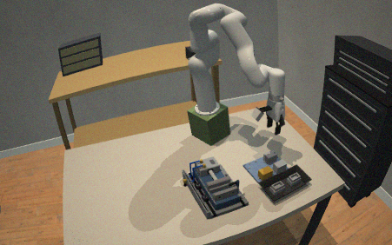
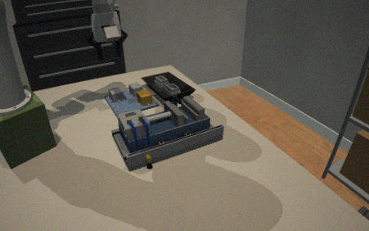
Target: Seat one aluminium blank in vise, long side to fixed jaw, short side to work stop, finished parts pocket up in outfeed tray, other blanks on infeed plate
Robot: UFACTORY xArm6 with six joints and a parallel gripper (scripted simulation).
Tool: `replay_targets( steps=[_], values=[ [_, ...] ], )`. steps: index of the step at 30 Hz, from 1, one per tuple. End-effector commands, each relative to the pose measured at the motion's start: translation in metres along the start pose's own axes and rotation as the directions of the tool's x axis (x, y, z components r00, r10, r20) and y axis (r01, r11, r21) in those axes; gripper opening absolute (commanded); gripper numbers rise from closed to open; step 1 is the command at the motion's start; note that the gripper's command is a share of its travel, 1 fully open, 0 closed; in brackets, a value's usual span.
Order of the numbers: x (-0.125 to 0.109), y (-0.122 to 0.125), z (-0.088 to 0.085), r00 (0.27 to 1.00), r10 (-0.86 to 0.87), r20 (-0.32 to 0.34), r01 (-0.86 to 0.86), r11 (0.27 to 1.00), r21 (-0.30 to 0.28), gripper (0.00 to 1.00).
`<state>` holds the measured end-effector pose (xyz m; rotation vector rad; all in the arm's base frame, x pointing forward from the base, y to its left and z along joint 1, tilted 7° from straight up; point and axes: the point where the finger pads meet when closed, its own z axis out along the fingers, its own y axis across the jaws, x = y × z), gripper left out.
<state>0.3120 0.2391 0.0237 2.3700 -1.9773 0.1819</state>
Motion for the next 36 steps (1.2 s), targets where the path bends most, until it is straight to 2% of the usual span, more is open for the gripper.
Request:
replay_targets(
  steps=[1,24,30,36],
  values=[
    [-0.001,-0.001,-0.001,1.0,0.0,0.002,0.0,1.0,0.003,0.69],
    [-0.001,-0.001,0.002,1.0,0.0,0.002,0.0,1.0,0.003,0.69],
    [-0.001,-0.001,0.013,1.0,0.0,0.002,0.0,1.0,0.003,0.69],
    [-0.001,-0.001,0.032,1.0,0.0,0.002,0.0,1.0,0.003,0.69]
  ],
)
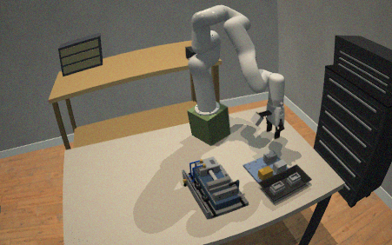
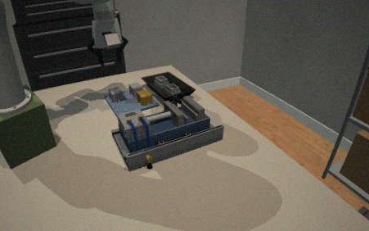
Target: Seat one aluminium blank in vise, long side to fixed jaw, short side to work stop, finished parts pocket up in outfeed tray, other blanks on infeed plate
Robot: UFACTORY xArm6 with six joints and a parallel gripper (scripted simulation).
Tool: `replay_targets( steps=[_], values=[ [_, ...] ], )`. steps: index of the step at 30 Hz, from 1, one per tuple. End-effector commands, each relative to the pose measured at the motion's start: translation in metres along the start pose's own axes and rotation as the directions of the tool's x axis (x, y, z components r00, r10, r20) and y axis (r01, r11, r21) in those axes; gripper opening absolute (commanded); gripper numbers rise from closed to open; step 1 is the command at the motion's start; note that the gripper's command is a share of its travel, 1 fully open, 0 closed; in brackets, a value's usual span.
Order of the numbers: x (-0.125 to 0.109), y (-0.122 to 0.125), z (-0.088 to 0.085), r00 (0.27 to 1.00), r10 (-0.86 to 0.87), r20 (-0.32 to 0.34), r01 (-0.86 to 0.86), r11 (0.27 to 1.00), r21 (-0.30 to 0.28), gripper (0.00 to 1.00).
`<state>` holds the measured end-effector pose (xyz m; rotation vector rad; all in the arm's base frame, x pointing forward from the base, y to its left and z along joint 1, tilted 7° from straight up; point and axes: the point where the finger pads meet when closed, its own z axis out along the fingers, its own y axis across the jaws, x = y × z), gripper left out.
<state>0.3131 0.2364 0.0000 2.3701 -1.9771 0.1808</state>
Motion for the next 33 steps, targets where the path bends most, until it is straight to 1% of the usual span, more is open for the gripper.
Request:
replay_targets(
  steps=[1,3,5,15,20,22,27,33],
  values=[
    [-0.001,-0.002,0.012,1.0,0.0,0.001,0.0,1.0,0.004,0.69],
    [-0.001,-0.002,0.021,1.0,0.0,0.001,0.0,1.0,0.004,0.69],
    [-0.001,-0.002,0.021,1.0,0.0,0.001,0.0,1.0,0.004,0.69],
    [-0.001,-0.002,0.065,1.0,0.0,0.001,0.0,1.0,0.004,0.69],
    [-0.001,-0.002,0.083,1.0,0.0,0.001,0.0,1.0,0.004,0.69],
    [-0.001,-0.002,0.083,1.0,0.0,0.001,0.0,1.0,0.004,0.69],
    [-0.001,-0.002,0.095,1.0,0.0,0.001,0.0,1.0,0.004,0.69],
    [-0.001,-0.002,0.105,1.0,0.0,0.001,0.0,1.0,0.004,0.69]
  ],
)
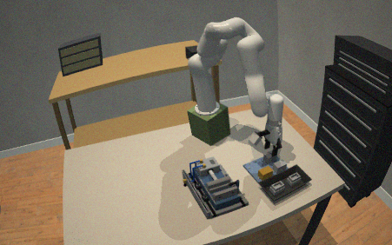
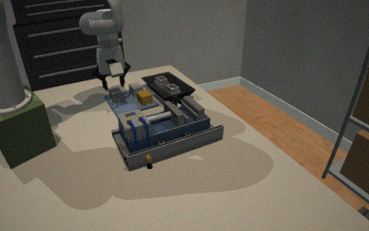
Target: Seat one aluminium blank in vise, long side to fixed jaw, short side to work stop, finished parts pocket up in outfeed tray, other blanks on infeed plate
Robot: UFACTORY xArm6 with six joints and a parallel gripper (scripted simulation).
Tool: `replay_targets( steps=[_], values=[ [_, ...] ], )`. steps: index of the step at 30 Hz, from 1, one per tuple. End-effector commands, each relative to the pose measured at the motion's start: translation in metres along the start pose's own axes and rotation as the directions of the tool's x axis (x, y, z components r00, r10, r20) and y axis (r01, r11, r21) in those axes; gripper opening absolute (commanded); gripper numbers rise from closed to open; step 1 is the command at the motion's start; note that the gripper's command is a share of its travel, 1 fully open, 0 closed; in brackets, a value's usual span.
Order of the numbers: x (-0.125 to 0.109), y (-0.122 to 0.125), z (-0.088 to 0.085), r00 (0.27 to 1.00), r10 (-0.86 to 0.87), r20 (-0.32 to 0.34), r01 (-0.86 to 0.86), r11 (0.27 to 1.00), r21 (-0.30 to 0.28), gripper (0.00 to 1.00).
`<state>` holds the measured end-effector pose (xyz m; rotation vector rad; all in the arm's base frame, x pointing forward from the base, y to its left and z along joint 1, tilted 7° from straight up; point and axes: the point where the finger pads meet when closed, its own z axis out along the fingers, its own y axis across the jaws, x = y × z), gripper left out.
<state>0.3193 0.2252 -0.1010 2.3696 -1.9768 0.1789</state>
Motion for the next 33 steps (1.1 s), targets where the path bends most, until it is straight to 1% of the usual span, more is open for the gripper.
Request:
replay_targets(
  steps=[1,10,33],
  values=[
    [-0.0007,-0.0017,0.0037,1.0,0.0,0.001,0.0,1.0,0.005,0.69],
    [-0.0007,-0.0017,0.0069,1.0,0.0,0.001,0.0,1.0,0.005,0.69],
    [-0.0012,-0.0026,0.007,1.0,0.0,0.001,0.0,1.0,0.005,0.69]
  ],
)
